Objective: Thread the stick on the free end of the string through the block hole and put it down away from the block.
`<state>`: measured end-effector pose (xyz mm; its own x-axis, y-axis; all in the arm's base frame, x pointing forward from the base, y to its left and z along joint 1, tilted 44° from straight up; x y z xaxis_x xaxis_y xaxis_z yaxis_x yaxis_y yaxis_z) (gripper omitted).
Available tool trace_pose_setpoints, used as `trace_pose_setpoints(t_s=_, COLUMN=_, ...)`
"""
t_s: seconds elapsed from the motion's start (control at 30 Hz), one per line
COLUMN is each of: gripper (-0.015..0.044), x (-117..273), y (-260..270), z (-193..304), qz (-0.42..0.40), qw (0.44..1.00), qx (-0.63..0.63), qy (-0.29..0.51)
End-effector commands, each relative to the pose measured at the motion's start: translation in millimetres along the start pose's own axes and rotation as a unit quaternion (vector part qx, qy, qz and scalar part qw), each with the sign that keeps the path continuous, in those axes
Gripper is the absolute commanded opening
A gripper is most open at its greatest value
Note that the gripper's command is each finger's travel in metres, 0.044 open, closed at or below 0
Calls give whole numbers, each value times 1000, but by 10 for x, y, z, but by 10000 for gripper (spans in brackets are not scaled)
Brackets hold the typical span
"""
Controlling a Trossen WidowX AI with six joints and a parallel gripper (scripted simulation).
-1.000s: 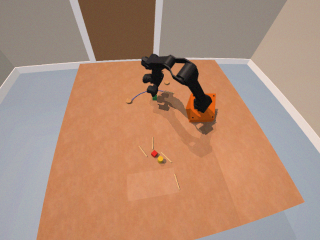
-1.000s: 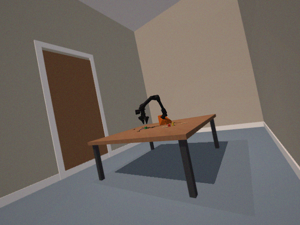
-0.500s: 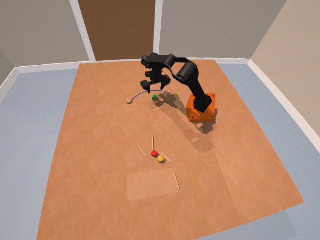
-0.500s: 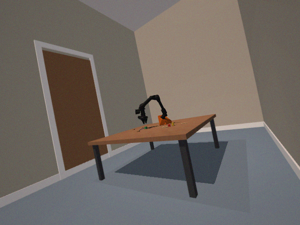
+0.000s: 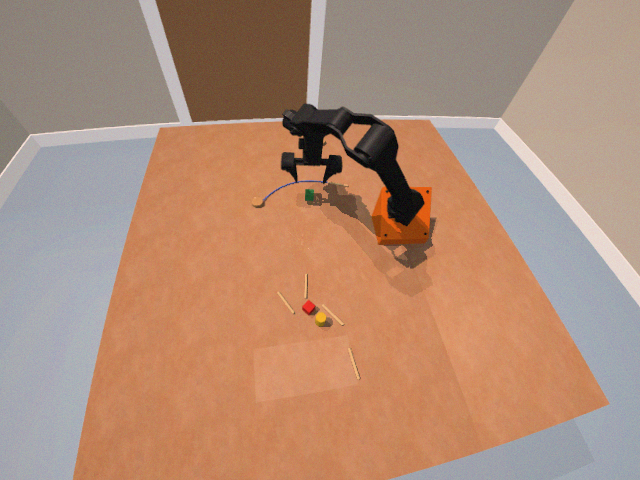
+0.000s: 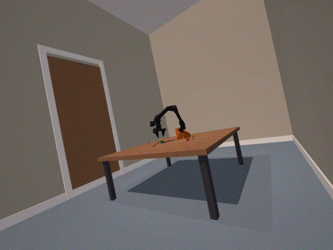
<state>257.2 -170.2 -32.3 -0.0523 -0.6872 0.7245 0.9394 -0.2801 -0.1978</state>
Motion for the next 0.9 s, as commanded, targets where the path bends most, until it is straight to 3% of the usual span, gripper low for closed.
trace_pose_setpoints(t_s=0.0, gripper=361, x=4, y=4, z=-1, qz=1, qw=1000, qx=-7, qy=-1)
trace_pose_setpoints(t_s=0.17, gripper=235, x=4, y=4, z=-1, qz=1, qw=1000, qx=-7, qy=-1)
trace_pose_setpoints(t_s=0.87, gripper=235, x=-153, y=15, z=-3, qz=1, qw=1000, qx=-7, qy=-2)
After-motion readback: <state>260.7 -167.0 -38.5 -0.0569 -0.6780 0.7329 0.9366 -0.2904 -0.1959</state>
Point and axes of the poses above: the point midway between the two fingers, 35 mm back from their tips, its own x axis back along the fingers, its own y axis across the jaws, z = x × y, the point moved 7 cm from there along x, back along the fingers, and after that the axes turned 14 degrees about -x, right-handed, at the moved point
